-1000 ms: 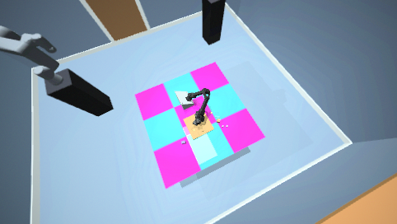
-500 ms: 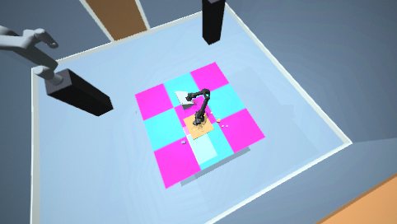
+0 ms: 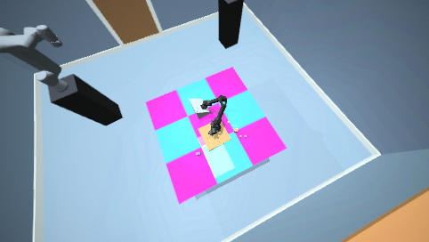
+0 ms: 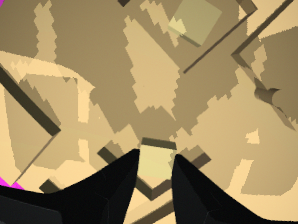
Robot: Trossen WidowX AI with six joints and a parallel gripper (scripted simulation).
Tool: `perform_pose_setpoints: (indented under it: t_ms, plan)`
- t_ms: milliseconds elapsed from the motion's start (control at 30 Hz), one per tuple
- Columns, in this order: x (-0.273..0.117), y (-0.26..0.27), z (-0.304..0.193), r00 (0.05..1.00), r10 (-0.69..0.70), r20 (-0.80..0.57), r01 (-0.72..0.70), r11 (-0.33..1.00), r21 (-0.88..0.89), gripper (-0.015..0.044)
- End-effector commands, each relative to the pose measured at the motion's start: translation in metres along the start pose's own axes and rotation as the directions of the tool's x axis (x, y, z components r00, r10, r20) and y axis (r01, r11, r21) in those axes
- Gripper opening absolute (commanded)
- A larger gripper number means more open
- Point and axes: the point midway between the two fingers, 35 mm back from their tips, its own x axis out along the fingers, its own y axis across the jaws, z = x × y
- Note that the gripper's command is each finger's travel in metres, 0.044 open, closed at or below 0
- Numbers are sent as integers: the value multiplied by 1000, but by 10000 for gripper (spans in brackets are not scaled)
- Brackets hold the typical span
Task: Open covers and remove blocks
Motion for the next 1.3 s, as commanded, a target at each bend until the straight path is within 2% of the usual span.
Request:
perform_pose_setpoints:
  t_ms: [0,833,1267]
  plan:
    - [-5,-1,0,1000,-3,-3,3,1000,-5,80]
    - [-37,-1,-1,1000,-1,-3,1,1000,-1,80]
    - [-69,-2,0,1000,-2,-4,2,1000,-1,80]
